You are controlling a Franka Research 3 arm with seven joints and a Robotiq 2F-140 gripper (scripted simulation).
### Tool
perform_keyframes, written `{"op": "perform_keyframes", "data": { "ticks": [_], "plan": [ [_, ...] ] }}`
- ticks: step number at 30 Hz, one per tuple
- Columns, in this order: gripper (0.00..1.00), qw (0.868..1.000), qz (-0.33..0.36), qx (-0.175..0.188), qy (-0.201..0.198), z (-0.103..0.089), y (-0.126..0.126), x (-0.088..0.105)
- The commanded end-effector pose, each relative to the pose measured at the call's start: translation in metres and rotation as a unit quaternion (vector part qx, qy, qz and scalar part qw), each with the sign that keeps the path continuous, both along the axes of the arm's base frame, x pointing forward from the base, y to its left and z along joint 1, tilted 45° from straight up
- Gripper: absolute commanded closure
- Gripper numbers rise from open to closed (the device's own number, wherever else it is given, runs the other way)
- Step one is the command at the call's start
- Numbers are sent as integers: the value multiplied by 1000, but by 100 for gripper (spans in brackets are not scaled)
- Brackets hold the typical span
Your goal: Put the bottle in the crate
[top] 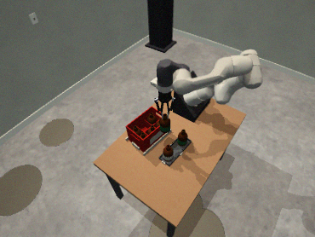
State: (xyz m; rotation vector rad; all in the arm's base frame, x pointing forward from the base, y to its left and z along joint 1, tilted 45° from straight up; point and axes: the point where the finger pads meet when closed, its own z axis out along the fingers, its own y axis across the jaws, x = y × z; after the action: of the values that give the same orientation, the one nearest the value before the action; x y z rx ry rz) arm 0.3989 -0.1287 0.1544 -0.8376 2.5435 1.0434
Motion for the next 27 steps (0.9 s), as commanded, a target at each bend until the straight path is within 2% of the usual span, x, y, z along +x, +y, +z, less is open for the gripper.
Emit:
{"op": "perform_keyframes", "data": {
  "ticks": [1,27],
  "plan": [
    [100,1000,4,-6,-9,-5,-10,1],
    [100,1000,4,-6,-9,-43,-50,0]
  ]
}}
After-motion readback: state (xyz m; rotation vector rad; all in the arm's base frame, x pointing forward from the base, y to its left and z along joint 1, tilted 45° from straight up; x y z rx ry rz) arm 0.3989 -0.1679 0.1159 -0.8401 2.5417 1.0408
